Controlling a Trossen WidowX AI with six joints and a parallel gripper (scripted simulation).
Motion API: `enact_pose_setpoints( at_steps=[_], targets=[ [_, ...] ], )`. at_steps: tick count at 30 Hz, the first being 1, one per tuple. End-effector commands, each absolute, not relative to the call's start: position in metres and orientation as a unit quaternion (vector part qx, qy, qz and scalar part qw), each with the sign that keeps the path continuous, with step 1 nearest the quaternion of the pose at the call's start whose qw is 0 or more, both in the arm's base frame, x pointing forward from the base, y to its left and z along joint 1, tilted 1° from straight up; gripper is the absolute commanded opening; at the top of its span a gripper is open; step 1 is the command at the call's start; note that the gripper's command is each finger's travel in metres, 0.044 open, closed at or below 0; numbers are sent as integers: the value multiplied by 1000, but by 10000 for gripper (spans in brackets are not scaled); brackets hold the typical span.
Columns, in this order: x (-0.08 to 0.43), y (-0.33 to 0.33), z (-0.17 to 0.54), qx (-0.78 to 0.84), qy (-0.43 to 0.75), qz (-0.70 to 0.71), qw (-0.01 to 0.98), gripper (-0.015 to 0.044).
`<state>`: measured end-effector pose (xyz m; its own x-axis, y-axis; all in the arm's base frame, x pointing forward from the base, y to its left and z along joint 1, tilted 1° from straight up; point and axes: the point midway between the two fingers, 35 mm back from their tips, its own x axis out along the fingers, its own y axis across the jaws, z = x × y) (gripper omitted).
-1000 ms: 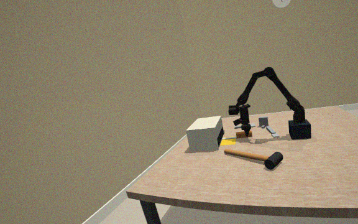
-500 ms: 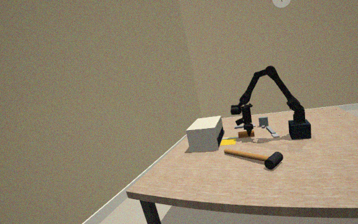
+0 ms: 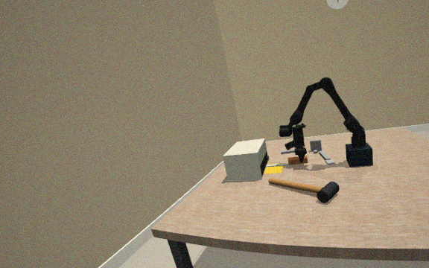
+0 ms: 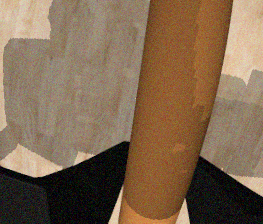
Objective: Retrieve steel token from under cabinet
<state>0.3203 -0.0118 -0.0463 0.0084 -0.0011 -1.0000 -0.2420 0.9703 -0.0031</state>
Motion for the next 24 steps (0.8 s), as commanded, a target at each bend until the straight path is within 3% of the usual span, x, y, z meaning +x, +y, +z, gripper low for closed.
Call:
enact_pose_setpoints(
  at_steps=[1,24],
  targets=[
    [313,-14,-47,-88,701,86,703,0],
    [288,-21,-48,-88,701,86,702,0]
  ],
)
